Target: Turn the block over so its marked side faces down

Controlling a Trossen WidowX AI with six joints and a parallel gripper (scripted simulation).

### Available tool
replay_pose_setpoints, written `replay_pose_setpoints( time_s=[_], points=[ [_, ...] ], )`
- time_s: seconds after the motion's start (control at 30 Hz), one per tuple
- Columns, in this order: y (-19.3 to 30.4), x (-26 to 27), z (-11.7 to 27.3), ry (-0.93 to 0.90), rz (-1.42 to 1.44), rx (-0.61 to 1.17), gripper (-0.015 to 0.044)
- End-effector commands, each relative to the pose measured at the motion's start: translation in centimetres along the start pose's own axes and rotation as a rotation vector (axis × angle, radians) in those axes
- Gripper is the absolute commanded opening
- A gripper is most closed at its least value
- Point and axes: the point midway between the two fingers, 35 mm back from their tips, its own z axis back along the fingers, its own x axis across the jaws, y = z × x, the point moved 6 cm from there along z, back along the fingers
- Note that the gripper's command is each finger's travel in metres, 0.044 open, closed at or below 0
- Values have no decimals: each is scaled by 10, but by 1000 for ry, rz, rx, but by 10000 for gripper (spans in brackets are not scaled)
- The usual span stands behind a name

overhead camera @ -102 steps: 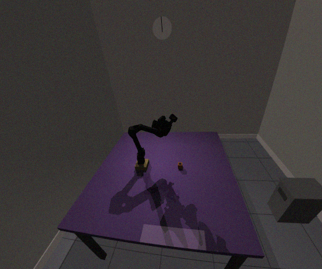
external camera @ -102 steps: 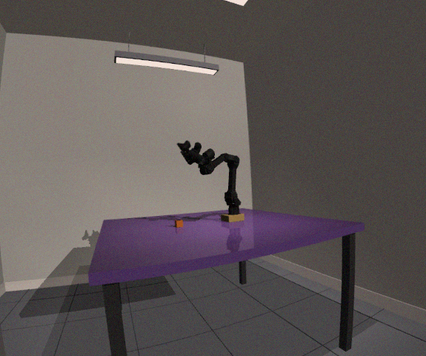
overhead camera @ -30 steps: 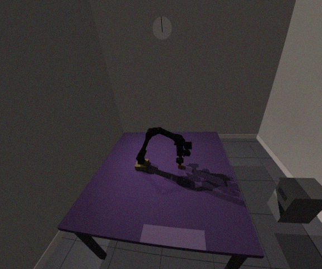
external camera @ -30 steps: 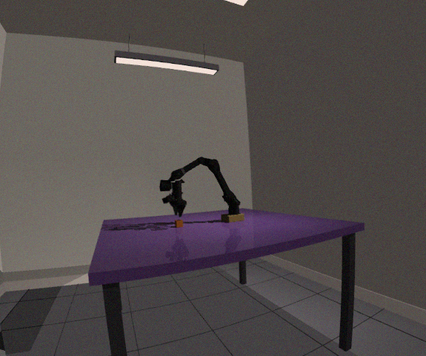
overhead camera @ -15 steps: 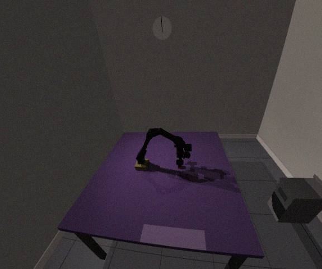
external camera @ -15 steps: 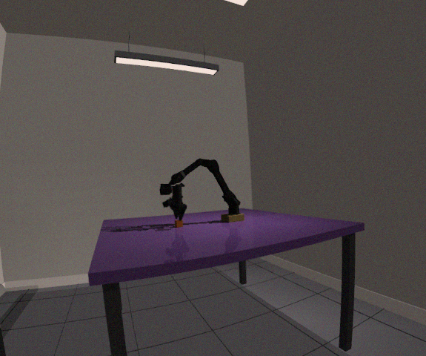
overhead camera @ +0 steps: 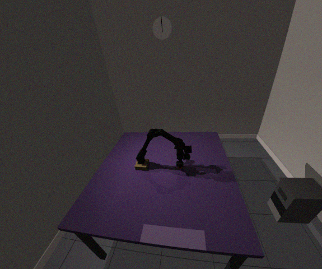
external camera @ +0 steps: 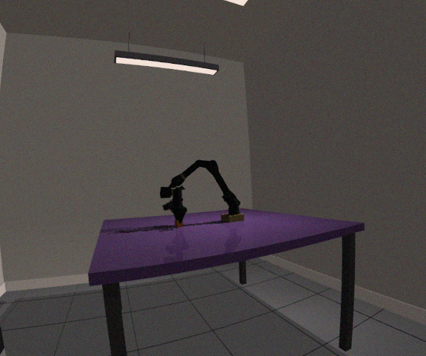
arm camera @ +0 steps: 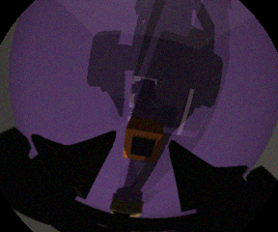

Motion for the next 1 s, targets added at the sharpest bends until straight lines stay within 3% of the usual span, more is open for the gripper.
replay_pose_setpoints(
  time_s=[0.0, 0.1, 0.67, 0.77, 0.97],
  points=[
    [0, 0, -2, -3, -2, 2, 256],
    [0, 0, -2, -3, -2, 2, 177],
    [0, 0, -2, -3, -2, 2, 64],
    [0, 0, 10, -3, -2, 2, 0],
    [0, 0, 28, -3, -2, 2, 0]
  ],
)
